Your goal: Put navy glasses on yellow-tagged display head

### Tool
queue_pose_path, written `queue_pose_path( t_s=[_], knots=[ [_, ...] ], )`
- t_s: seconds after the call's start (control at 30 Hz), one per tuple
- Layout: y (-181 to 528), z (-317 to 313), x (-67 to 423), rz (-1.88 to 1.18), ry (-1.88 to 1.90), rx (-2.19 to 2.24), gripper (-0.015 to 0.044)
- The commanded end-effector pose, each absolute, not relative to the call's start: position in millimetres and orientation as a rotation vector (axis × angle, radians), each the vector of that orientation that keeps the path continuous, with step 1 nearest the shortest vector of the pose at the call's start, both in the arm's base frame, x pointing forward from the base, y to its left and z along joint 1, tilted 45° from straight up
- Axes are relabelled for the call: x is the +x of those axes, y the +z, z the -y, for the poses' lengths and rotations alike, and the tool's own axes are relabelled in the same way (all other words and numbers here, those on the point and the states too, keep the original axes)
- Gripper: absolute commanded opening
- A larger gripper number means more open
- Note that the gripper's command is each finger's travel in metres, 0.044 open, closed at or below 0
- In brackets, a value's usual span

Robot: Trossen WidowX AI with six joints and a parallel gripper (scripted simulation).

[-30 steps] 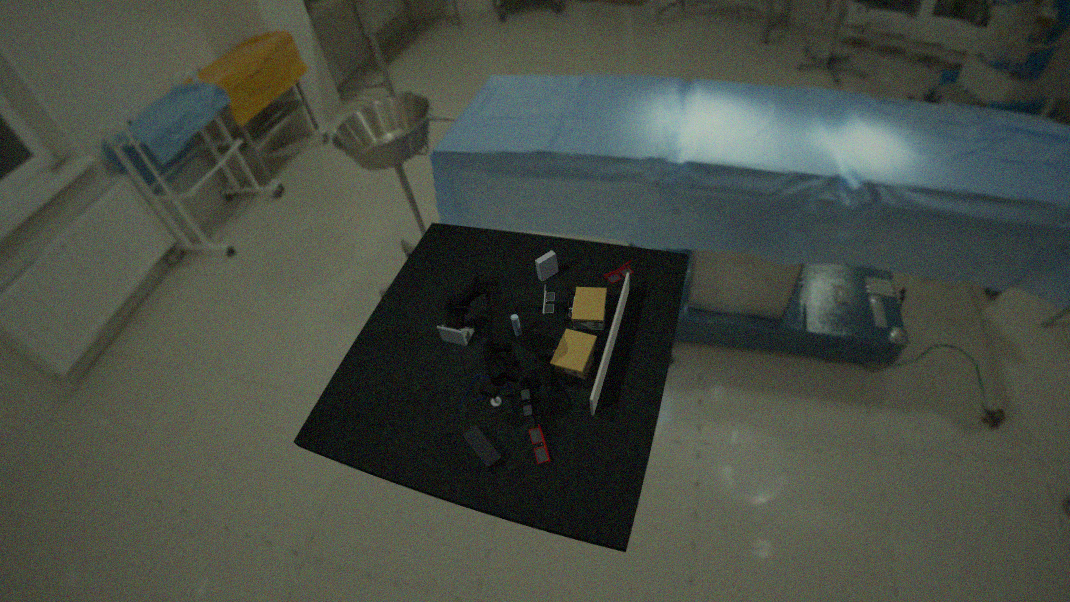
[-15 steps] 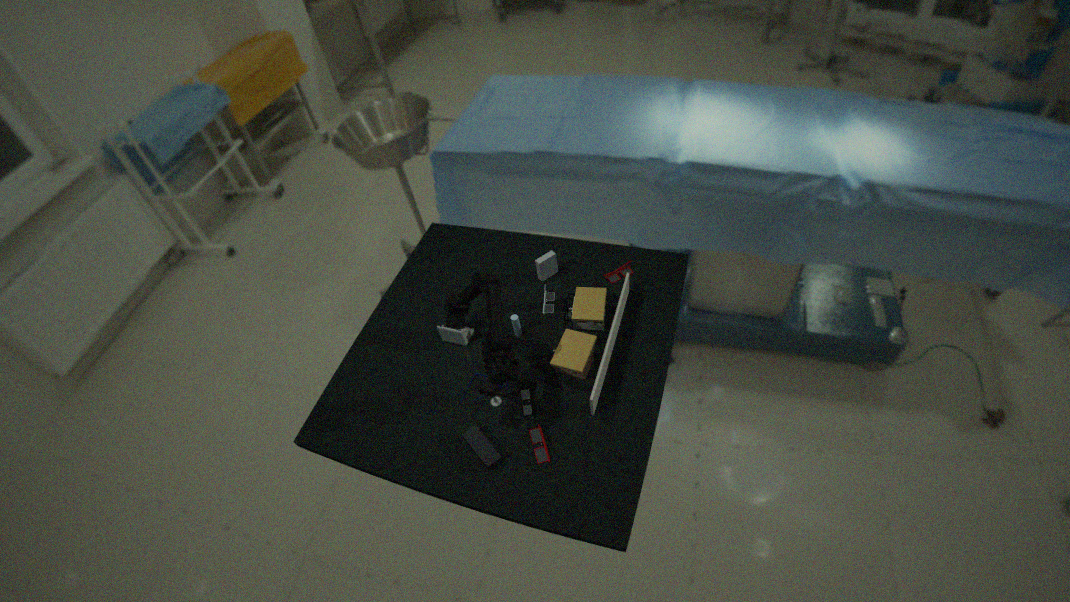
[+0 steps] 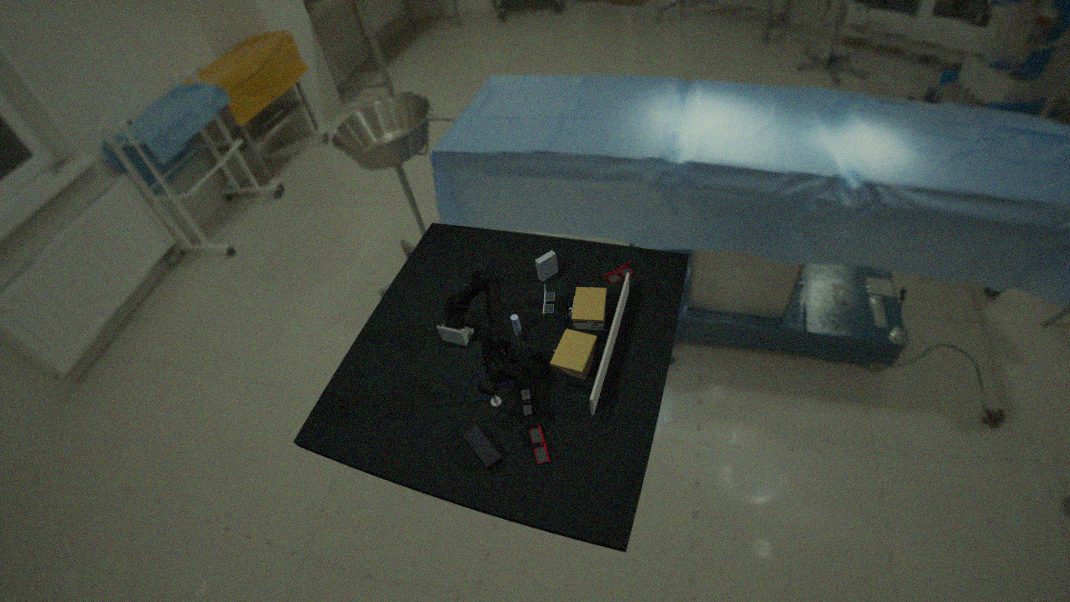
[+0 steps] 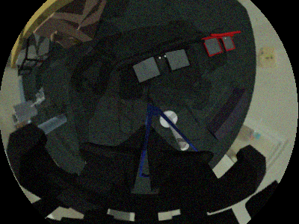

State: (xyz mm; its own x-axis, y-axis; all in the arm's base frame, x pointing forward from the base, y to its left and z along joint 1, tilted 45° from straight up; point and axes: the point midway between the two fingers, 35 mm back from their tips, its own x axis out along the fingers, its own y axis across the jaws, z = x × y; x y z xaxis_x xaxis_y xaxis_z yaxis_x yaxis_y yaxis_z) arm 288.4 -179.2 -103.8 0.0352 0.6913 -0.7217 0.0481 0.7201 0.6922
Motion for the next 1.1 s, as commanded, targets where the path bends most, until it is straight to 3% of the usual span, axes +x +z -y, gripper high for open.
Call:
queue_pose_path(
  t_s=[0.0, 1.07],
  knots=[
    [-101, 179, 288, -1.469, 0.546, 0.643, 0.0],
    [-95, 173, 277, -1.469, 0.546, 0.643, 0.0]
  ],
)
